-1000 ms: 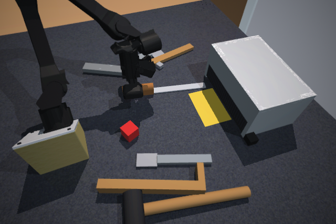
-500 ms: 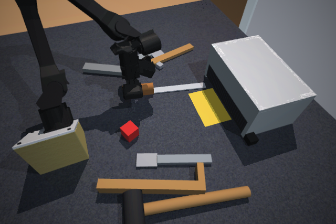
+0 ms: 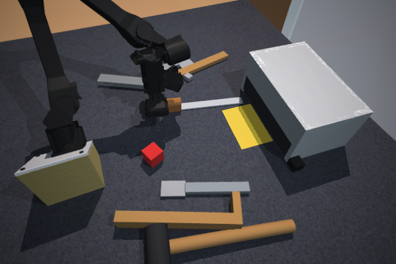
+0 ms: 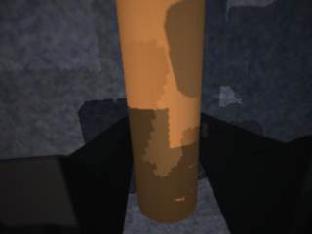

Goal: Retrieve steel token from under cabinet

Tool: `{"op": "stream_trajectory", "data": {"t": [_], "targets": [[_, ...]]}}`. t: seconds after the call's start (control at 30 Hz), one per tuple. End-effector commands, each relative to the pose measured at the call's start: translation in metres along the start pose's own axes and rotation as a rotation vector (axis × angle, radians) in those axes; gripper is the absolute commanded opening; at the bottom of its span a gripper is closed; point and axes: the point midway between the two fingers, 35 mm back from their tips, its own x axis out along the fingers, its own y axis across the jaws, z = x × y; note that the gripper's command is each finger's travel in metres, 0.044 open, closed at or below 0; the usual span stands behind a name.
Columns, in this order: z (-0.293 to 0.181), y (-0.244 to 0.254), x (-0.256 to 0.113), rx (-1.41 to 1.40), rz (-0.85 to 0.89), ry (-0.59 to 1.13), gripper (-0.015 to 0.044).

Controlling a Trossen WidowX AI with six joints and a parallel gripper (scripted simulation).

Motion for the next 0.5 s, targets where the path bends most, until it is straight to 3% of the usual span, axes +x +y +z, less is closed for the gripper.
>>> {"op": "stream_trajectory", "data": {"t": [0.0, 0.47], "targets": [[0.004, 0.001, 0.0, -0.005, -0.001, 0.0, 0.0], [0.021, 0.001, 0.0, -0.01, -0.002, 0.0, 0.0]]}}
